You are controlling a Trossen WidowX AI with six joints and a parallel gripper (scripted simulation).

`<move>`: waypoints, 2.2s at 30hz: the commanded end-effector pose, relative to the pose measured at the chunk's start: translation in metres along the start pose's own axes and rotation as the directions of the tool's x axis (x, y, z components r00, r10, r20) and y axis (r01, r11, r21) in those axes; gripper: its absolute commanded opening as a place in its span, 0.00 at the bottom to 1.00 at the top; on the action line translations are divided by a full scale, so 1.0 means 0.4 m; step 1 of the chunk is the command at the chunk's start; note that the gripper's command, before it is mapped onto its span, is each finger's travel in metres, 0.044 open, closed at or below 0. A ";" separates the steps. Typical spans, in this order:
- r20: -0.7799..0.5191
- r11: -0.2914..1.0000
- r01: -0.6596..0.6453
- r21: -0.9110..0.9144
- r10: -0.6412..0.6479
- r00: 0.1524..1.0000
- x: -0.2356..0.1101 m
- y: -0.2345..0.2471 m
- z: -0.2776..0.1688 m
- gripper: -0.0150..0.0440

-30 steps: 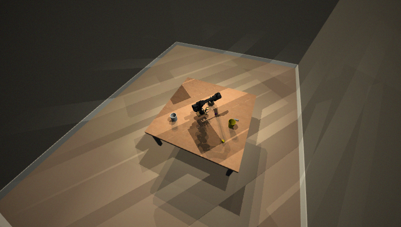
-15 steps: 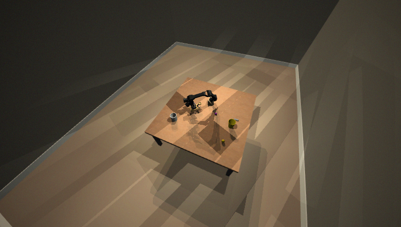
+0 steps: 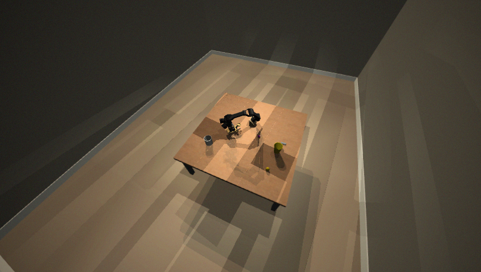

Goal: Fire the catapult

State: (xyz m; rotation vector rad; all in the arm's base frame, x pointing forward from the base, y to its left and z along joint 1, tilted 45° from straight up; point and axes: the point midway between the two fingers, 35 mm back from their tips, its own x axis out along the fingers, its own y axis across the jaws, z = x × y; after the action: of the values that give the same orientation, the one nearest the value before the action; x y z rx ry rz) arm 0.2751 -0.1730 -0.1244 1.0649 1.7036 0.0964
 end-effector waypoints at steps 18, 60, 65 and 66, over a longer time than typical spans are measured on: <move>0.001 1.000 -0.006 0.007 0.006 1.000 0.088 -0.001 -0.002 0.25; 0.002 1.000 -0.003 0.007 0.003 1.000 -0.119 -0.005 -0.001 1.00; 0.002 1.000 -0.004 0.006 0.004 1.000 -0.045 -0.004 -0.003 1.00; 0.002 1.000 -0.004 0.006 0.004 1.000 -0.045 -0.004 -0.003 1.00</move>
State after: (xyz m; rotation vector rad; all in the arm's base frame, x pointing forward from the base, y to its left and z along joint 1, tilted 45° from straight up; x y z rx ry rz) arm 0.2757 -0.1959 -0.1035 1.0622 1.6968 0.0908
